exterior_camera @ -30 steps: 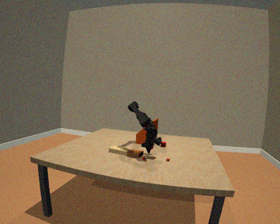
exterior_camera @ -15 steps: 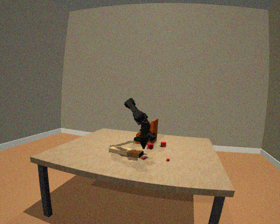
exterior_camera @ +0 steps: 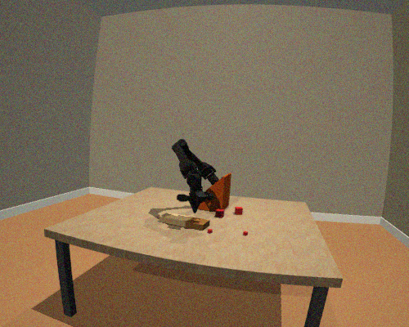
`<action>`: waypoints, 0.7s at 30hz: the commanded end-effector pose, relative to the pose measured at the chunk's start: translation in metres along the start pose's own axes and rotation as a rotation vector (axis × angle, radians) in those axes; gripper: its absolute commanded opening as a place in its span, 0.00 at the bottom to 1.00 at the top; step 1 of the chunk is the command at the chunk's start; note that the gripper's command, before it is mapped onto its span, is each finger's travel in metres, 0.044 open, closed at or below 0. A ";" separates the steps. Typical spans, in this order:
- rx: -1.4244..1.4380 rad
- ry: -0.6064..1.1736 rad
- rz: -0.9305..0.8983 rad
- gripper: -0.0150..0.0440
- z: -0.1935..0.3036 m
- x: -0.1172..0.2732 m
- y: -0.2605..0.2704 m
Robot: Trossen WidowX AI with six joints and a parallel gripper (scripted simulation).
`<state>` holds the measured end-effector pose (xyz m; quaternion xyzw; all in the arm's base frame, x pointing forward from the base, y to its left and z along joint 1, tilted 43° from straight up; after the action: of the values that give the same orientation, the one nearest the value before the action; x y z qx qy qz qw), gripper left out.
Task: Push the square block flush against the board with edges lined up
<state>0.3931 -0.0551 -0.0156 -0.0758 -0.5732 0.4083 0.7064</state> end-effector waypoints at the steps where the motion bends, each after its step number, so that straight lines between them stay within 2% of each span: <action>1: -0.102 -0.002 0.006 0.25 0.017 0.001 -0.009; 16: -0.584 0.015 0.021 0.25 0.099 -0.001 -0.035; 21: -0.632 0.018 0.024 0.25 0.107 -0.002 -0.036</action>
<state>0.3198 -0.1179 0.0377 -0.2933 -0.6614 0.2228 0.6534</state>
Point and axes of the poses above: the point midway between the two fingers, 35 mm back from their tips, its own x axis back along the fingers, its own y axis across the jaws, z = x × y, the point moved 3 cm from there along x, back along the fingers, and after that the axes turned 11 degrees about -x, right-handed, at the moved point
